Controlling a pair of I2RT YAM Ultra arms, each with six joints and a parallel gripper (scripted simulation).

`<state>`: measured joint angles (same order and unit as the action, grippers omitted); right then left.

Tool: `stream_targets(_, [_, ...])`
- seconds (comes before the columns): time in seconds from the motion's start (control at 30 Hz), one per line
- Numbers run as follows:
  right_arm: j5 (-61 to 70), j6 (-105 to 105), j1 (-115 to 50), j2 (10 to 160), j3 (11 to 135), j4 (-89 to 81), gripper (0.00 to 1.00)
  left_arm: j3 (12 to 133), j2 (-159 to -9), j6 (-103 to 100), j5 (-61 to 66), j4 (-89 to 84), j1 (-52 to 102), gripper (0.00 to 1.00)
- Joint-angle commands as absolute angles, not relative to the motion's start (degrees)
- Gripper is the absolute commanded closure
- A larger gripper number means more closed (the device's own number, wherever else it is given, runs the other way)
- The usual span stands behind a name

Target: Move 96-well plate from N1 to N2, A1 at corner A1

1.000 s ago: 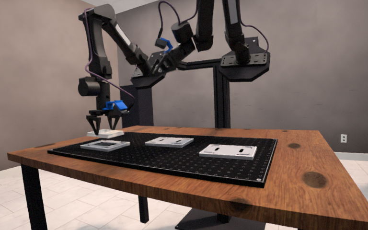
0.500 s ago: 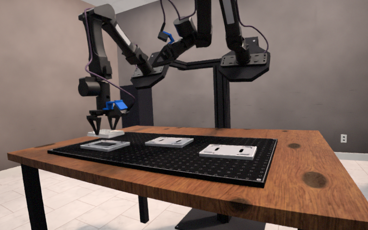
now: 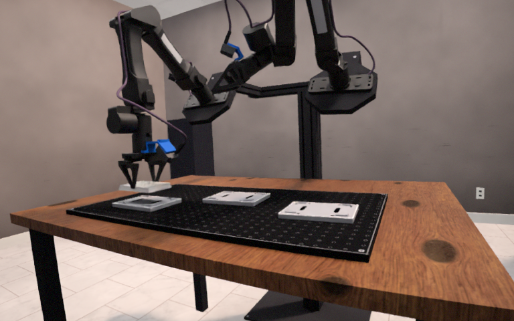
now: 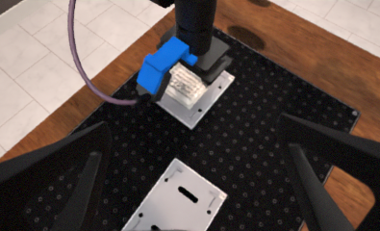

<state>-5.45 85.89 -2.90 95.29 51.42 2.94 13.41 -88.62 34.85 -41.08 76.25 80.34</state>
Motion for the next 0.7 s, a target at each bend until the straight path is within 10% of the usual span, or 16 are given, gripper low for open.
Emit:
stream_targets(0.0, [-3.8, 86.2, -2.2, 96.5, 53.1, 4.6, 0.21, 12.9, -89.1, 35.4, -40.9, 76.5, 81.0, 0.0])
stream_targets(0.67, [-3.6, 86.2, -2.1, 98.3, 51.2, 5.6, 0.21, 12.9, -89.1, 35.4, -40.9, 76.5, 81.0, 0.0])
